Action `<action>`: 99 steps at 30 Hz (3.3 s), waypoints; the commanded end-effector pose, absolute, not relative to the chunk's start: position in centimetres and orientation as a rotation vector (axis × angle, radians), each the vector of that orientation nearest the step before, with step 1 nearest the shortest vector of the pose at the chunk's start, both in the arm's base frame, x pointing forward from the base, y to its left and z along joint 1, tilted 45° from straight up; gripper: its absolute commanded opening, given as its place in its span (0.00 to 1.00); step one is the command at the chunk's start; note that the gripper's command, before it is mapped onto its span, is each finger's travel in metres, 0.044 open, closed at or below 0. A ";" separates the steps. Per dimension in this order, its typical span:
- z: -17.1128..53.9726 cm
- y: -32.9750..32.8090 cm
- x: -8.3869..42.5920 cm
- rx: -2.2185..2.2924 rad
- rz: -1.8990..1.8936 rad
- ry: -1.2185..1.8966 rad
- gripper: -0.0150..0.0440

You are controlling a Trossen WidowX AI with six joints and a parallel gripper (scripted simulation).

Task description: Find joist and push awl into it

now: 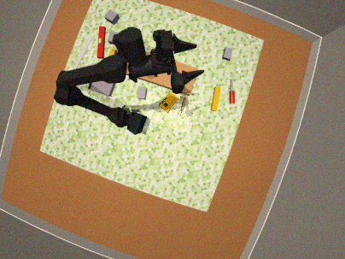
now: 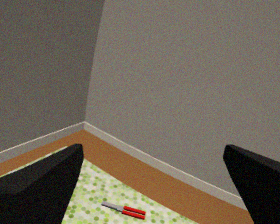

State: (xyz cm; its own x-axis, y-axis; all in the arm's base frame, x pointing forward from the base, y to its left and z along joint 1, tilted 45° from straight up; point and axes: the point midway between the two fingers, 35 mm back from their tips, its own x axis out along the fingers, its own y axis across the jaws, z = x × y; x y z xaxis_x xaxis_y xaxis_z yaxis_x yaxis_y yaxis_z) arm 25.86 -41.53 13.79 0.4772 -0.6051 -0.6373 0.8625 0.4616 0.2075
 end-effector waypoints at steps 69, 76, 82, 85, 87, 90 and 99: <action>-13.8 -8.0 19.4 0.878 0.208 1.305 1.00; -14.2 -7.6 19.4 0.879 0.208 1.304 0.91; -14.2 -7.6 19.4 0.879 0.208 1.304 0.78; -14.2 -7.6 19.4 0.879 0.208 1.304 0.74; -14.2 -7.6 19.4 0.879 0.208 1.304 0.72; -14.2 -7.6 19.4 0.879 0.208 1.304 0.69; -14.2 -7.6 19.4 0.879 0.208 1.304 0.58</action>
State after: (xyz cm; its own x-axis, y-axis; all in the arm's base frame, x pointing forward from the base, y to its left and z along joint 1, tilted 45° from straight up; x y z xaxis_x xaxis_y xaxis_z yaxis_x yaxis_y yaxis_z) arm 19.36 -7.64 -14.18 0.2930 0.5919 -0.7508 0.3292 0.6748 0.6605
